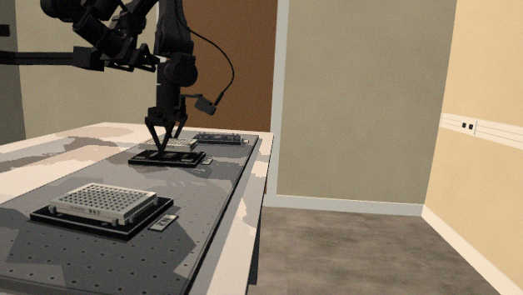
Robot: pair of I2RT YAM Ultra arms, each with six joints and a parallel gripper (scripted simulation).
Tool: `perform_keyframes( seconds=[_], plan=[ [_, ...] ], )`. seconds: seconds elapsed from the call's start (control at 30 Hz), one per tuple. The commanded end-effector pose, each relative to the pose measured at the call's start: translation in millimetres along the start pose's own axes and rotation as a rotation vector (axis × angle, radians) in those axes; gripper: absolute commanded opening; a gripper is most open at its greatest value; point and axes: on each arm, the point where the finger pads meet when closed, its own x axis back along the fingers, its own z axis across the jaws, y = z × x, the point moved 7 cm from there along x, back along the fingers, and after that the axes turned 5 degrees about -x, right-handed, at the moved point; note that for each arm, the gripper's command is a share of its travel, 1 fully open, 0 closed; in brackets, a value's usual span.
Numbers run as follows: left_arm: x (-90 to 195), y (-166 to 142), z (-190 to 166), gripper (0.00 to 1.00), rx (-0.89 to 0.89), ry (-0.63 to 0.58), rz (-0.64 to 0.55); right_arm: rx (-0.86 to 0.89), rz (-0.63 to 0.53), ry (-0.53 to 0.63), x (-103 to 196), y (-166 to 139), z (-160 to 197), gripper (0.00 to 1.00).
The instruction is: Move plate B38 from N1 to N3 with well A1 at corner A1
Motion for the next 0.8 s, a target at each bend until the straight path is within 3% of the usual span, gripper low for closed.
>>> perform_keyframes(
  seconds=[0.0,0.77],
  plan=[
    [15.9,5.6,-13.6,0.82,-0.019,-0.015,-0.040,0.008,-0.022,0.009,3.5,8.0,1.6,1.00],
    [5.0,2.4,-6.6,0.82,-0.006,-0.011,-0.013,0.008,-0.022,0.009,3.5,8.0,1.6,1.00]
  ],
)
